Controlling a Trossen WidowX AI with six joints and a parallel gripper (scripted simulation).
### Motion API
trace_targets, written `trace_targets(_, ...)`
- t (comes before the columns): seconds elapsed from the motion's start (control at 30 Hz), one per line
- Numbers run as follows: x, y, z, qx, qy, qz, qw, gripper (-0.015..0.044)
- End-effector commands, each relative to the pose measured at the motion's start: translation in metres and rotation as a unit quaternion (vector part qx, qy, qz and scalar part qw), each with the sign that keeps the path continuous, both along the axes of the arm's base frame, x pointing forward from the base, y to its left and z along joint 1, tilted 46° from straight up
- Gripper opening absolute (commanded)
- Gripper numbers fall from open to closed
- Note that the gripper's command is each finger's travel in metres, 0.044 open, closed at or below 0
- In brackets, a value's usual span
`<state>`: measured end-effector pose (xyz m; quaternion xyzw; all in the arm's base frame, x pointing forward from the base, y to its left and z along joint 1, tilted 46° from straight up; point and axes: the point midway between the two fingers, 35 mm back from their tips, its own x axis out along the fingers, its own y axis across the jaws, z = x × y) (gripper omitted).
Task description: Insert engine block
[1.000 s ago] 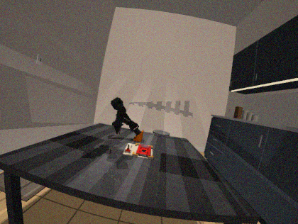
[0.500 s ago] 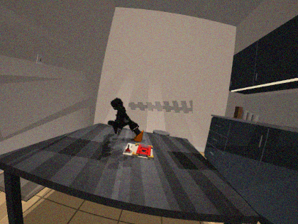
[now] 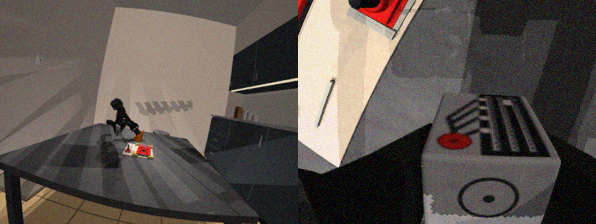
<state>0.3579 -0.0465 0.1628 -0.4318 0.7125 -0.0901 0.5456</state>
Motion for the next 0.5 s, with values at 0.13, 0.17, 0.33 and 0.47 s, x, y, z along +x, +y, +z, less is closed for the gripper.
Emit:
trace_targets(0.13,0.0003,-0.0005,-0.0012,-0.003,-0.094,-0.091,0.991,0.0000)
trace_targets(0.17,0.0003,-0.0007,-0.0013,-0.003,-0.106,-0.103,0.989,0.0000)
trace_targets(0.33,0.0003,-0.0014,-0.0020,-0.006,-0.166,-0.164,0.972,0.0000)
trace_targets(0.47,0.0003,-0.0020,-0.0025,-0.008,-0.214,-0.211,0.954,0.0000)
